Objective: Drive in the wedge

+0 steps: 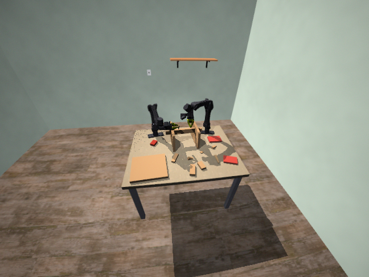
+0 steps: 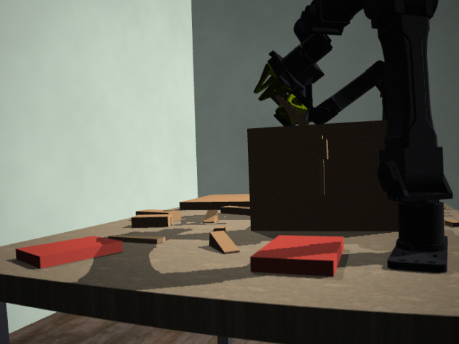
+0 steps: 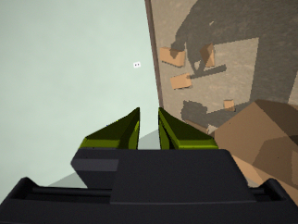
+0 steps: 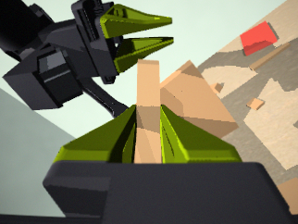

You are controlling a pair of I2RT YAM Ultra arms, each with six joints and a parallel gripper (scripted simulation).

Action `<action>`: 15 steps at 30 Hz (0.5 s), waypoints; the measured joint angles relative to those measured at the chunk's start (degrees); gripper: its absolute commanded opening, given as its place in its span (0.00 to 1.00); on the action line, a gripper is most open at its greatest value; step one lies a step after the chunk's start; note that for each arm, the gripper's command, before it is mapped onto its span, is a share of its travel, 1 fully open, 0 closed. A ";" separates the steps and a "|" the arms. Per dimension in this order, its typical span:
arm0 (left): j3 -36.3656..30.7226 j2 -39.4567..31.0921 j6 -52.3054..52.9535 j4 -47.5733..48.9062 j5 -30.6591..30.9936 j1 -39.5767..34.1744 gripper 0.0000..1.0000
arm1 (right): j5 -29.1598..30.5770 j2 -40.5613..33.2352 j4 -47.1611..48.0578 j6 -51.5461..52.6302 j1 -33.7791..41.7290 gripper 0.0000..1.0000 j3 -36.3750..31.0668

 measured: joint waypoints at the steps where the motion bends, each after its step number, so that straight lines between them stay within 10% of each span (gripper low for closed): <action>1: 0.52 0.48 1.11 -1.22 -0.74 -0.68 0.21 | 0.00 0.00 0.00 0.00 0.00 0.02 0.00; 15: 12.26 10.71 22.45 -16.81 -15.23 -17.07 0.21 | 0.00 0.00 0.00 0.00 0.00 0.02 0.00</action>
